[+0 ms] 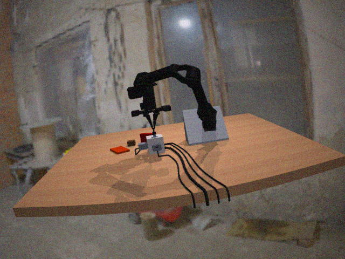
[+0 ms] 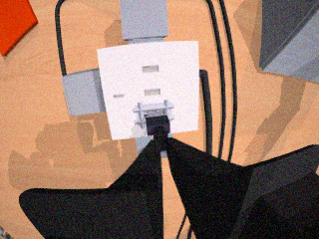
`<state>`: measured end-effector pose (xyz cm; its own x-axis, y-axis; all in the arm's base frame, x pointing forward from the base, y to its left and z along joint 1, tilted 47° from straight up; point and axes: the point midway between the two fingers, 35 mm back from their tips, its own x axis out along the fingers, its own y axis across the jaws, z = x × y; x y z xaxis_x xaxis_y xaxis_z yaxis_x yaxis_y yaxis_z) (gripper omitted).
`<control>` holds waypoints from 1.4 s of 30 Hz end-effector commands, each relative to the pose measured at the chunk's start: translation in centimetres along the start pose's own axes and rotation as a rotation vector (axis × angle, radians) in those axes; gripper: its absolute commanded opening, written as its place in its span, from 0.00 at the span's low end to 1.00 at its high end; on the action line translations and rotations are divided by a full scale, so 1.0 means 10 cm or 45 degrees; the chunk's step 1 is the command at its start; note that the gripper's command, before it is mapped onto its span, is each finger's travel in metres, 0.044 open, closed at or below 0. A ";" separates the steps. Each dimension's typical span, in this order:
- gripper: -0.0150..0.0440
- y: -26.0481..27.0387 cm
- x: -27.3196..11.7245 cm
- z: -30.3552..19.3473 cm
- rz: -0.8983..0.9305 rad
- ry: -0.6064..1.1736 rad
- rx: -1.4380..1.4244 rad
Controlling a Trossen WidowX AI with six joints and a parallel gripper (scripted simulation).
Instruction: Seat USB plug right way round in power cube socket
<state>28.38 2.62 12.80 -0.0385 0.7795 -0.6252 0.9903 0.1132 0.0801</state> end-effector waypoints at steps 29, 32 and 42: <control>0.25 0.00 0.04 0.00 0.004 0.004 0.004; 0.25 0.00 0.04 0.00 0.004 0.004 0.004; 0.25 0.00 0.06 0.00 0.005 0.004 0.004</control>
<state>28.38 2.98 12.39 -0.0400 0.7802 -0.6243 0.9905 0.1130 0.0777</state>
